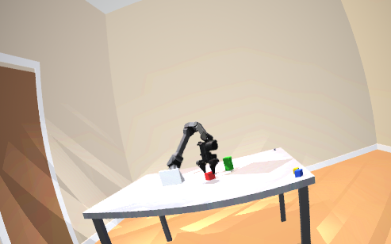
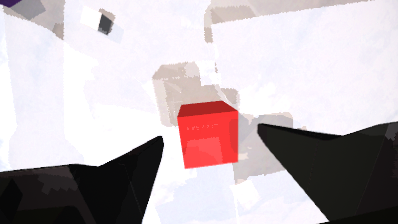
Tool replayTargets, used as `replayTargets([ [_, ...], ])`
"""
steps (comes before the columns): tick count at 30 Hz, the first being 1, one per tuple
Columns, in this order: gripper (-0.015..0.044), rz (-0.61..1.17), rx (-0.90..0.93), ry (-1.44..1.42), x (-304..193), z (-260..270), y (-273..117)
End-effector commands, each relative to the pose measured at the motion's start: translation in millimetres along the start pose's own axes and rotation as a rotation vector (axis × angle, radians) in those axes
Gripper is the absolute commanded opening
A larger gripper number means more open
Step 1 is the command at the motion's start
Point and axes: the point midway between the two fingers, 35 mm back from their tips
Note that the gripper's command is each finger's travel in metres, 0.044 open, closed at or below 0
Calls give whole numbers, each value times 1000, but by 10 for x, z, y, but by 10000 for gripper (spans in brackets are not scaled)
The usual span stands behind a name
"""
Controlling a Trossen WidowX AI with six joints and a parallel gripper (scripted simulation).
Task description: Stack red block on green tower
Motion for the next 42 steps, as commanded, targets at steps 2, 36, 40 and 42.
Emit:
replayTargets([
  [2,440,-3,7,9,-8,13,106],
  [36,282,-4,9,9,-14,30,281],
  [40,197,-4,9,9,-14,30,281],
  [42,184,-4,9,9,-14,30,281],
])
Point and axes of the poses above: the point midway between the two fingers, 35 mm back from their tips, its own y axis out along the fingers, its own z axis across the jaws, x = y × z, and after that the axes turned 14 degrees about y, right-handed
